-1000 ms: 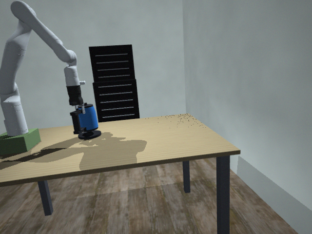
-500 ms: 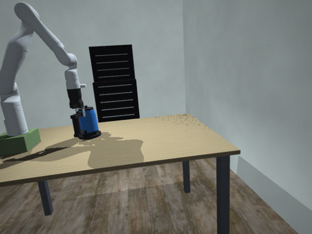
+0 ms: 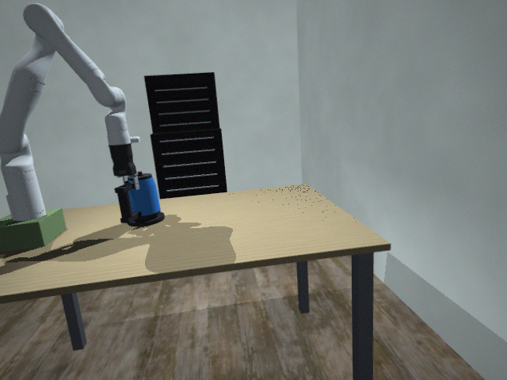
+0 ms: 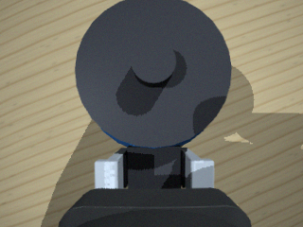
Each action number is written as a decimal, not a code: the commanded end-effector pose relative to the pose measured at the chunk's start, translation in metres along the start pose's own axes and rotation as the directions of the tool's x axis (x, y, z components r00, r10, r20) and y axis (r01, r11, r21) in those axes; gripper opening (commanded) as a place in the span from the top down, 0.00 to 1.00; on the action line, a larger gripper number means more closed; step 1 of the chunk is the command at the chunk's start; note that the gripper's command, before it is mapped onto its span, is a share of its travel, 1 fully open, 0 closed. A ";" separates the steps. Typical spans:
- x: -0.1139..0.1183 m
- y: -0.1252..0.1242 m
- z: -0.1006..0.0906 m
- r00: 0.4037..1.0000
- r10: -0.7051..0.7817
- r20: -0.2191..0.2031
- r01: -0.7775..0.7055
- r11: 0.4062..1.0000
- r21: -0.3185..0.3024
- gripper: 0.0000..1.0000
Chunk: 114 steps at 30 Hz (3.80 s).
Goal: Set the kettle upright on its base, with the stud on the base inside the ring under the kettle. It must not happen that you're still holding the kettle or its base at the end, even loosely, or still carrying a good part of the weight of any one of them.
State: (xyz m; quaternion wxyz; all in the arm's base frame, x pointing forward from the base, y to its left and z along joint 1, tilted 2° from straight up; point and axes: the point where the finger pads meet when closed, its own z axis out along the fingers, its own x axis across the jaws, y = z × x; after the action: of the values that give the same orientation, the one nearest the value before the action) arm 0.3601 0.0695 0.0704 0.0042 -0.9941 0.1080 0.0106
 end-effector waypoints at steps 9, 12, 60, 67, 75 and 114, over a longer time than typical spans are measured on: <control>-0.001 0.000 0.002 1.000 0.002 0.001 -0.002 1.000 0.002 1.00; -0.001 0.000 0.002 1.000 0.002 0.001 -0.002 1.000 0.002 1.00; -0.001 0.000 0.008 1.000 0.002 0.002 -0.002 1.000 0.001 1.00; -0.001 0.000 0.008 1.000 0.002 0.002 -0.002 1.000 0.002 1.00; -0.002 0.000 0.009 1.000 0.002 0.003 -0.002 1.000 0.001 1.00; -0.002 0.000 0.013 1.000 0.002 0.003 -0.002 1.000 0.001 1.00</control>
State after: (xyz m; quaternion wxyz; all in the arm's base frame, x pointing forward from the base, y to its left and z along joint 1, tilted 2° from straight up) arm 0.3596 0.0695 0.0588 0.0039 -0.9942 0.1069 0.0109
